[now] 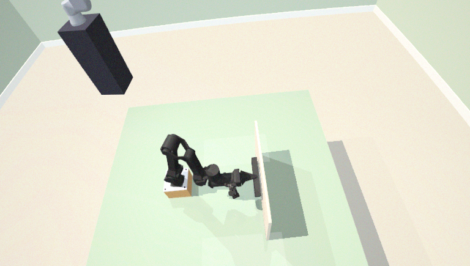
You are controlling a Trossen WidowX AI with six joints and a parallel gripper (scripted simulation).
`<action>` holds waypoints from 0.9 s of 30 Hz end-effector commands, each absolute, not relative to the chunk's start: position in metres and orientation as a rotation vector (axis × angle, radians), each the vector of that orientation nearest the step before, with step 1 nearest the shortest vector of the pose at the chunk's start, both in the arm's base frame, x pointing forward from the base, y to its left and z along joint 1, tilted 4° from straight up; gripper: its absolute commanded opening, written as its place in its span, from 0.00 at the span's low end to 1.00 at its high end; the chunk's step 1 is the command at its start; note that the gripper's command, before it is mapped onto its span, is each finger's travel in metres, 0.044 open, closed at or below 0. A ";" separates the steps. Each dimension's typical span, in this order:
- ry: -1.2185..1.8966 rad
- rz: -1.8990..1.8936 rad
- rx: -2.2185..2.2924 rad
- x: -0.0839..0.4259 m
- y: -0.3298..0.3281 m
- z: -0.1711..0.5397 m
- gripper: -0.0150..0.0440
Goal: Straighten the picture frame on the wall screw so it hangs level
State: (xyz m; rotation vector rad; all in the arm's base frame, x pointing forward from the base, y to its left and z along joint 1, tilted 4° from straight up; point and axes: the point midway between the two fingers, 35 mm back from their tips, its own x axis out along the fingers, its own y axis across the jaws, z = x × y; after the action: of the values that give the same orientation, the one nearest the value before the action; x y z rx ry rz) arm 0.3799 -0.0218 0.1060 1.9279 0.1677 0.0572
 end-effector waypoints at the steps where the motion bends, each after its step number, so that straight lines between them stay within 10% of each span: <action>1: 0.162 0.059 1.932 0.380 -0.023 0.109 0.25; 27: 0.162 0.060 1.932 0.381 -0.025 0.115 0.25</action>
State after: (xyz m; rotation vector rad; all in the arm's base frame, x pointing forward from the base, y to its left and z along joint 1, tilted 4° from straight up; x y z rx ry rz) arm 0.3802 -0.0251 0.1096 1.9311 0.1684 0.0434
